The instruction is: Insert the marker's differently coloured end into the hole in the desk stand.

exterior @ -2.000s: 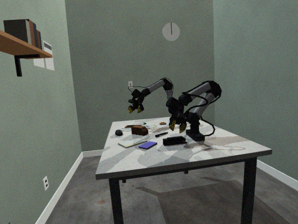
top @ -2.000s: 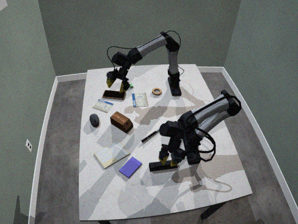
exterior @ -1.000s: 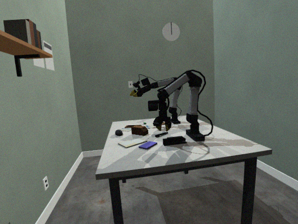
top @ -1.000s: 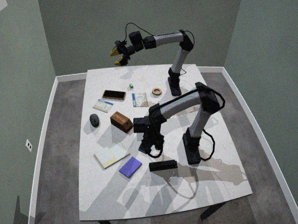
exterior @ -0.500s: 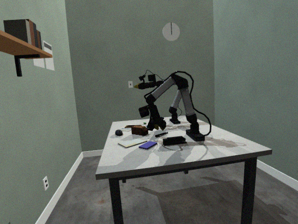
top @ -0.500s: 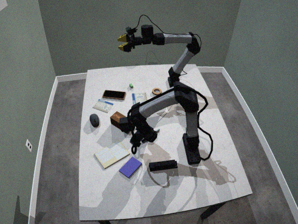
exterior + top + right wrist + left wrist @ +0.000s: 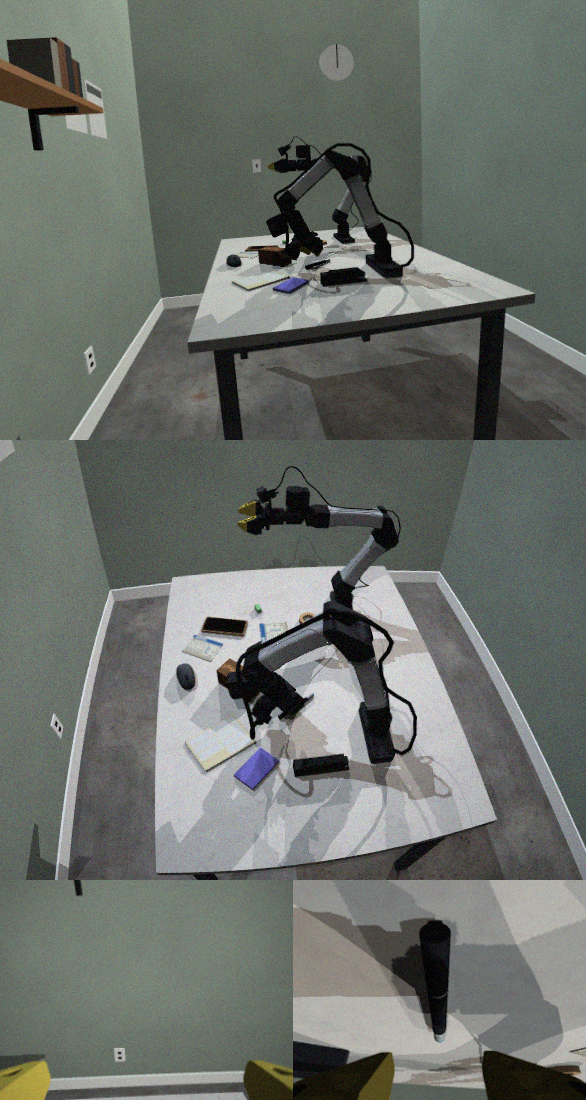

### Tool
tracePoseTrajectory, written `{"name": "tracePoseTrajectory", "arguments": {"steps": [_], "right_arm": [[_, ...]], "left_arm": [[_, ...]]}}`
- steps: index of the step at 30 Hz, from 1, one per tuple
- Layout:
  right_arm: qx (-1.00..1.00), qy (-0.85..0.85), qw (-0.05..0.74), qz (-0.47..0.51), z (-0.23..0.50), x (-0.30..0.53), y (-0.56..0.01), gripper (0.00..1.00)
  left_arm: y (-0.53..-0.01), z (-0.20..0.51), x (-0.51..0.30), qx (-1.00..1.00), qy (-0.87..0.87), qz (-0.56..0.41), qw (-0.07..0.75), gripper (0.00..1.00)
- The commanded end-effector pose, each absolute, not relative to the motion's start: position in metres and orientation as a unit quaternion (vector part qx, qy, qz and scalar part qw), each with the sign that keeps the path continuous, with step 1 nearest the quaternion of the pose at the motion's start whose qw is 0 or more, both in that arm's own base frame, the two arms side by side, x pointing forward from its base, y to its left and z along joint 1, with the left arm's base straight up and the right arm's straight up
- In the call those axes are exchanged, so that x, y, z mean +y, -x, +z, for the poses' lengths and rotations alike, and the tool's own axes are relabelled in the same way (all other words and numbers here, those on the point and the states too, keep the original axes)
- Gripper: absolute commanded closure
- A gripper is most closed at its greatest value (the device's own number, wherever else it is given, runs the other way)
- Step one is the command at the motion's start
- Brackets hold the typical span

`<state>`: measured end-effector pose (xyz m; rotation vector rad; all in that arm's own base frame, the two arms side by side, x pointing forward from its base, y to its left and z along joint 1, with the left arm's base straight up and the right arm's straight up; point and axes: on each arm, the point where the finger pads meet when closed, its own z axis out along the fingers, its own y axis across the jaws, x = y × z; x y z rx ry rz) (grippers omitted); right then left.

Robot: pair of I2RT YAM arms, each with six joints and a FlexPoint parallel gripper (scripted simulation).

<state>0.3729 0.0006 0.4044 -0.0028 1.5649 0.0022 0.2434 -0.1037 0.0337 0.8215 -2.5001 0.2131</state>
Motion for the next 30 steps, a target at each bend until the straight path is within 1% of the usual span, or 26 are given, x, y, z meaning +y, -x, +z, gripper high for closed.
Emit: {"name": "tracePoseTrajectory", "arguments": {"steps": [1,6,7,10,12,15,30], "right_arm": [[0.690,0.003,0.724,-0.002,0.423,0.000,-0.371,0.00],[0.694,0.003,0.720,-0.002,0.418,0.000,-0.371,0.00],[0.694,0.003,0.720,-0.002,0.418,0.000,-0.371,0.00],[0.694,0.003,0.720,-0.002,0.418,0.000,-0.371,0.00],[0.694,0.003,0.720,-0.002,0.418,0.000,-0.371,0.00],[0.694,0.003,0.720,-0.002,0.418,0.000,-0.371,0.00],[0.694,0.003,0.720,-0.002,0.418,0.000,-0.371,0.00]], "left_arm": [[-0.247,0.039,-0.104,-0.920,-0.298,0.079,0.242,0.50],[-0.250,0.040,-0.104,-0.921,-0.296,0.081,0.238,0.50],[-0.242,0.044,-0.102,-0.915,-0.312,0.090,0.240,0.50],[-0.255,0.047,-0.102,-0.923,-0.302,0.093,0.220,0.50],[-0.254,0.047,-0.105,-0.924,-0.297,0.092,0.220,0.50],[-0.240,0.031,-0.107,-0.918,-0.303,0.081,0.244,0.50],[-0.236,0.008,-0.116,-0.918,-0.305,0.089,0.236,0.50]]}}
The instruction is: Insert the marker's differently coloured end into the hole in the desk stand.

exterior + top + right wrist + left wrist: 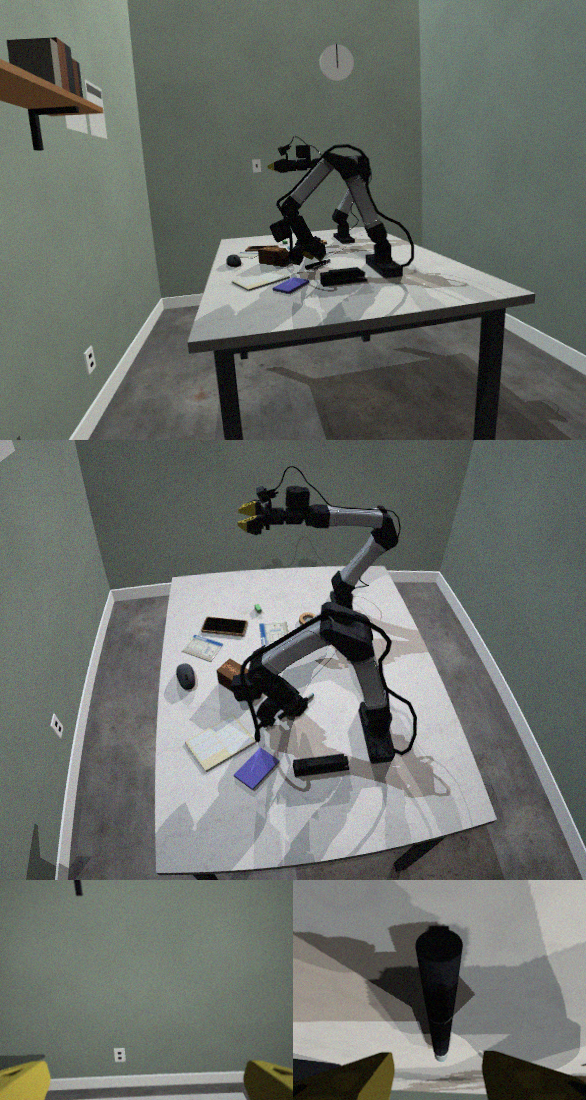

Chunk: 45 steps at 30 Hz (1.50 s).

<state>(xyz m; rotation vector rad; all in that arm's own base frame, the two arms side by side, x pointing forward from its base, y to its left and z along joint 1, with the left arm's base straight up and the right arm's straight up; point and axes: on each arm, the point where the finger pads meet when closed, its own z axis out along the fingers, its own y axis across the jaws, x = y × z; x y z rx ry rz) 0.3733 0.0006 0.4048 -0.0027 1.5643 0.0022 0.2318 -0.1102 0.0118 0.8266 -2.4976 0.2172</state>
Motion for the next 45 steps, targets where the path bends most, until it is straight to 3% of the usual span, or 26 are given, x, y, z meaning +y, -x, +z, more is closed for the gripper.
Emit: {"name": "tracePoseTrajectory", "arguments": {"steps": [1,21,22,45], "right_arm": [[0.694,0.003,0.720,-0.002,0.418,0.000,-0.371,0.00],[0.694,0.003,0.720,-0.002,0.418,0.000,-0.371,0.00],[0.694,0.003,0.720,-0.002,0.418,0.000,-0.371,0.00],[0.694,0.003,0.720,-0.002,0.418,0.000,-0.371,0.00]], "left_arm": [[-0.235,0.005,-0.117,-0.918,-0.305,0.088,0.237,0.50],[-0.239,-0.003,-0.123,-0.923,-0.302,0.094,0.220,0.50],[-0.229,-0.007,-0.119,-0.920,-0.304,0.088,0.232,1.00],[-0.232,0.017,-0.118,-0.920,-0.306,0.090,0.229,1.00]]}}
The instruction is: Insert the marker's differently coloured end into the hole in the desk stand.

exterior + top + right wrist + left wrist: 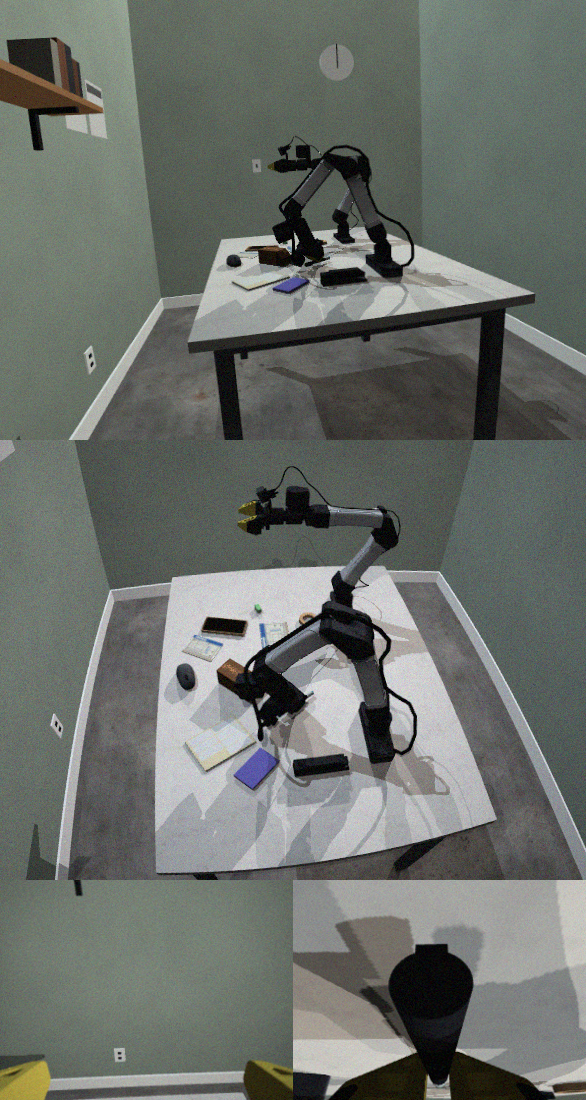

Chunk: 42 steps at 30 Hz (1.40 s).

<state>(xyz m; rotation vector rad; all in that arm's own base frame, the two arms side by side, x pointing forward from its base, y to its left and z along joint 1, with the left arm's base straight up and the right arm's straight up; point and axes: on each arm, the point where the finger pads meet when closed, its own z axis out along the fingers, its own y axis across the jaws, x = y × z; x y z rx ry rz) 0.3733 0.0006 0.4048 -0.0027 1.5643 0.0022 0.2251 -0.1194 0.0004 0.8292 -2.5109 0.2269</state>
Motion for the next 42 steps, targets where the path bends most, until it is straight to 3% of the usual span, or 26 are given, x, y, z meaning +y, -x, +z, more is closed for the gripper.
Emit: {"name": "tracePoseTrajectory", "arguments": {"steps": [1,34,37,42], "right_arm": [[0.694,0.003,0.720,-0.002,0.418,0.000,-0.371,0.00],[0.694,0.003,0.720,-0.002,0.418,0.000,-0.371,0.00],[0.694,0.003,0.720,-0.002,0.418,0.000,-0.371,0.00],[0.694,0.003,0.720,-0.002,0.418,0.000,-0.371,0.00]], "left_arm": [[-0.232,0.019,-0.118,-0.920,-0.305,0.091,0.228,1.00],[-0.231,0.064,-0.117,-0.922,-0.301,0.093,0.225,1.00],[-0.241,0.054,-0.113,-0.943,-0.290,0.055,0.152,1.00],[-0.282,0.065,-0.102,-0.960,-0.279,-0.008,-0.034,1.00]]}}
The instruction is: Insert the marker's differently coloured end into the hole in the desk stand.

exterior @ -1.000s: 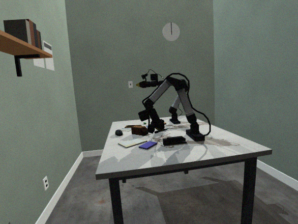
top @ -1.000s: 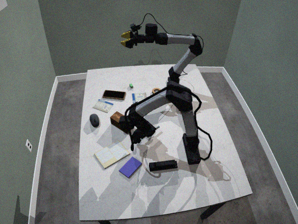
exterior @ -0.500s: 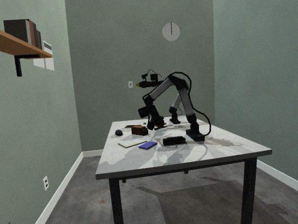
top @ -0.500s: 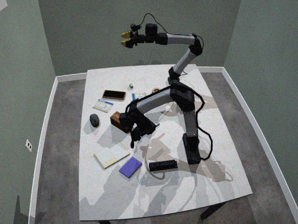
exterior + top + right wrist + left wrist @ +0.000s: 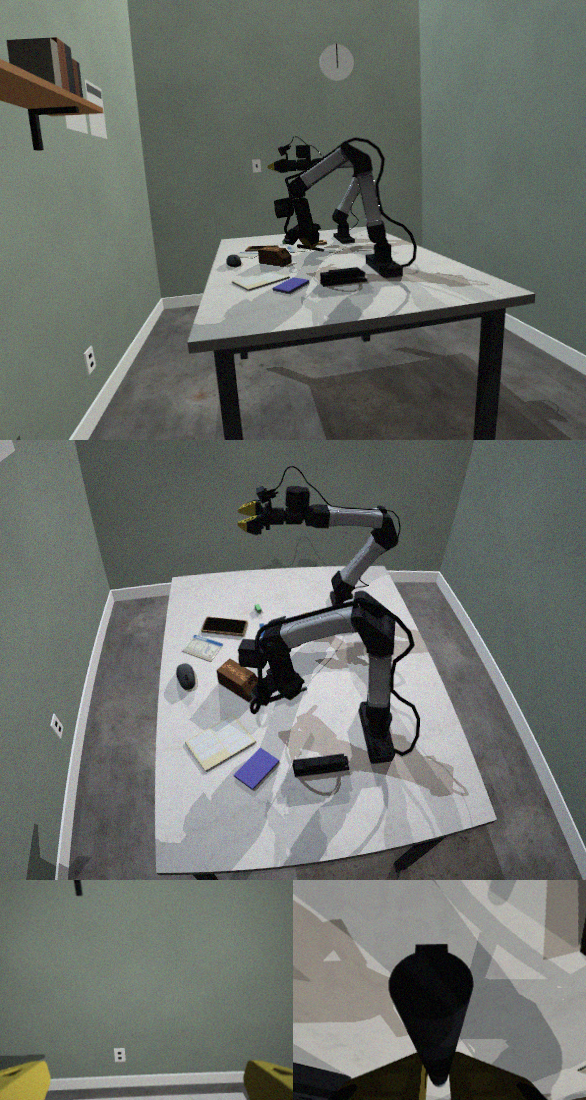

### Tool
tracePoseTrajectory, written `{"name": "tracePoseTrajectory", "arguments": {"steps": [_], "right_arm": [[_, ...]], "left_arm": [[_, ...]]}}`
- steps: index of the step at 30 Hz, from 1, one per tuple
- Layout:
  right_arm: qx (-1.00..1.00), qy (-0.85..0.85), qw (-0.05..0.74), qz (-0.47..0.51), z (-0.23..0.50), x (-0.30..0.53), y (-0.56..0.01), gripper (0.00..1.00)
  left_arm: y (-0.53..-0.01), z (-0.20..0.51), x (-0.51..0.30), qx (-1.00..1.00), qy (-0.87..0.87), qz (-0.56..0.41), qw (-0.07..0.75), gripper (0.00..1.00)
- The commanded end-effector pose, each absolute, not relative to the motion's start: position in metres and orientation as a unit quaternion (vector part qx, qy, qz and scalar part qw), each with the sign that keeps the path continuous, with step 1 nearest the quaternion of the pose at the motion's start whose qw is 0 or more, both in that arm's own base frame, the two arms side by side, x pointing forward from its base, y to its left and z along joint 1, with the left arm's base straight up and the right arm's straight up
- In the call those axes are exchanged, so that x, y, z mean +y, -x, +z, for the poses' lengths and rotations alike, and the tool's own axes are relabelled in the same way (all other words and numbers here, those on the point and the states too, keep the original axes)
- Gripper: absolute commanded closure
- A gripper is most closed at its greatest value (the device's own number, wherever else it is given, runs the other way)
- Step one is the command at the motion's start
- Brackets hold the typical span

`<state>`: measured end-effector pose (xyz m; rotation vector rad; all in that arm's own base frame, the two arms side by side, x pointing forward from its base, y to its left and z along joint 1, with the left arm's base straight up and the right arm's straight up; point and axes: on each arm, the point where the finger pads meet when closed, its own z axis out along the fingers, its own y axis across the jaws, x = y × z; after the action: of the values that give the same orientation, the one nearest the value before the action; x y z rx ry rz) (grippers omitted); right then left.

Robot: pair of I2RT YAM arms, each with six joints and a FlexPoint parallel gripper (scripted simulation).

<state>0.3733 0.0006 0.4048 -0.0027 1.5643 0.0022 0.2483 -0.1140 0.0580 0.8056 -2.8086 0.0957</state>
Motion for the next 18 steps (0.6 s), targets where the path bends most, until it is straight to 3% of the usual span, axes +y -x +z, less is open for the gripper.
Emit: {"name": "tracePoseTrajectory", "arguments": {"steps": [1,11,18], "right_arm": [[0.694,0.003,0.720,-0.002,0.418,0.000,-0.371,0.00],[0.694,0.003,0.720,-0.002,0.418,0.000,-0.371,0.00],[0.694,0.003,0.720,-0.002,0.418,0.000,-0.371,0.00]], "left_arm": [[-0.282,0.065,-0.102,-0.960,-0.279,-0.008,-0.034,1.00],[-0.314,0.117,-0.115,-0.925,-0.273,-0.016,-0.265,1.00],[-0.325,0.160,-0.124,-0.881,-0.287,0.008,-0.377,1.00]]}}
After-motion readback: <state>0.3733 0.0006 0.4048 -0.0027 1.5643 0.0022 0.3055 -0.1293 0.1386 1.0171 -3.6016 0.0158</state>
